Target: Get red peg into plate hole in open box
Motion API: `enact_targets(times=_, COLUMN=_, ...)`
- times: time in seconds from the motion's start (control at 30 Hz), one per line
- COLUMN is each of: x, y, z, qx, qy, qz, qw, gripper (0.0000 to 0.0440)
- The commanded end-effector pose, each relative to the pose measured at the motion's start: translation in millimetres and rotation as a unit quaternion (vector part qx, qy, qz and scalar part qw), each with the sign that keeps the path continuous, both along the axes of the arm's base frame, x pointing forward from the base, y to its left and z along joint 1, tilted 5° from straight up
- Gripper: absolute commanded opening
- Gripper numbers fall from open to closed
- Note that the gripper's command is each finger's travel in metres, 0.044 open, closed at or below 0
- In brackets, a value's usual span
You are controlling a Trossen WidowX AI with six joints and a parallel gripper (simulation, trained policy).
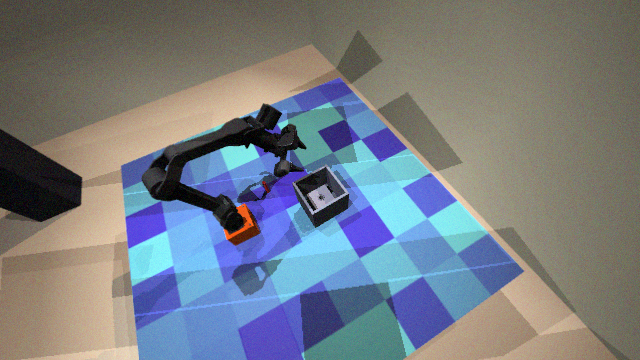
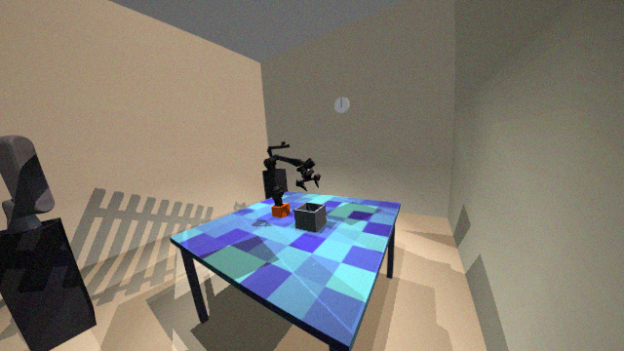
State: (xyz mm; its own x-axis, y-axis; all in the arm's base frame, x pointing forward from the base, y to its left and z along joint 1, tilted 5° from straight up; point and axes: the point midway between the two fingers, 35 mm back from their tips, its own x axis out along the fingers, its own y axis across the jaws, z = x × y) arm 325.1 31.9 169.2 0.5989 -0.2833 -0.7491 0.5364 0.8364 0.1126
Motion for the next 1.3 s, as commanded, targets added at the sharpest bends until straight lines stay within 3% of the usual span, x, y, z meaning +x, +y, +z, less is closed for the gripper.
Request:
enact_targets(times=0.0, x=-13, y=7, z=-8, qx=0.057, qy=0.02, qz=-0.03, qw=0.998, gripper=0.044)
enact_targets(times=0.27, x=-50, y=36, z=-24, qx=0.164, qy=0.073, qz=-0.091, qw=0.98, gripper=0.0438)
enact_targets(times=0.63, x=-104, y=72, z=-37, qx=0.264, qy=0.153, qz=-0.198, qw=0.931, gripper=0.0435)
enact_targets(times=0.93, x=-143, y=86, z=-48, qx=0.277, qy=0.211, qz=-0.275, qw=0.896, gripper=0.0435)
enact_targets(times=1.27, x=-167, y=91, z=-62, qx=0.25, qy=0.248, qz=-0.312, qw=0.883, gripper=0.044)
